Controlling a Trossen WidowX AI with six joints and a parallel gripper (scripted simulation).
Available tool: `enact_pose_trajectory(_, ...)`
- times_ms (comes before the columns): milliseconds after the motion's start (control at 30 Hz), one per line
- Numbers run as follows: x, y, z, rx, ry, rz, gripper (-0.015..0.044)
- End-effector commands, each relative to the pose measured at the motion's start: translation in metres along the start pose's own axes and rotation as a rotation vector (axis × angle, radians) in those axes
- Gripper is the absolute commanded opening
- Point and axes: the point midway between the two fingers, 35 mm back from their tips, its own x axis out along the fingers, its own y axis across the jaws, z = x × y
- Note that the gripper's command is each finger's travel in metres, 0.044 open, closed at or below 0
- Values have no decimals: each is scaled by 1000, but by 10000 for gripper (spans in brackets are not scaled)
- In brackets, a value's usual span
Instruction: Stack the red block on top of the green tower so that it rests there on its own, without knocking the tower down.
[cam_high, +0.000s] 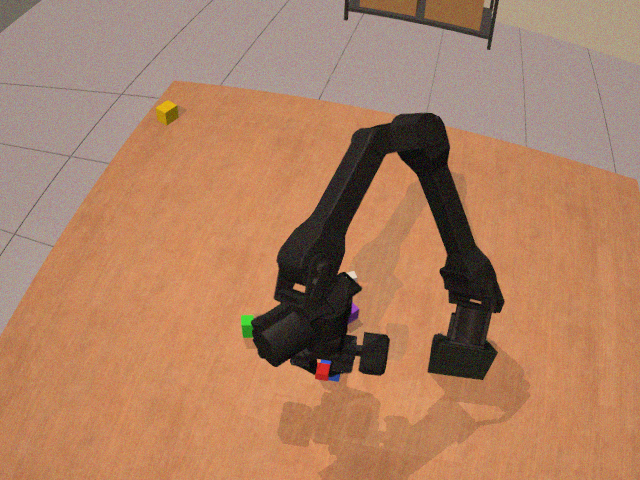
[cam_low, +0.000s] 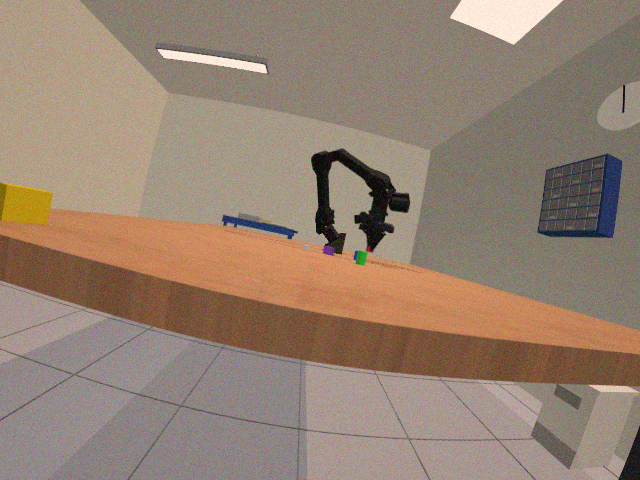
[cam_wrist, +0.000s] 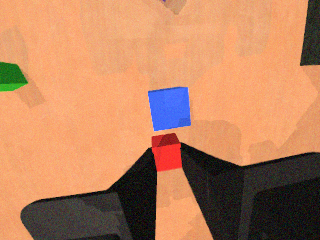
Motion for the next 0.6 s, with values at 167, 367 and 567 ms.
enact_pose_trajectory(167,-46,1,-1,6,8,2,0)
enact_pose_trajectory(367,-74,0,-1,6,9,1,0)
enact_pose_trajectory(567,-78,1,-1,4,8,4,0)
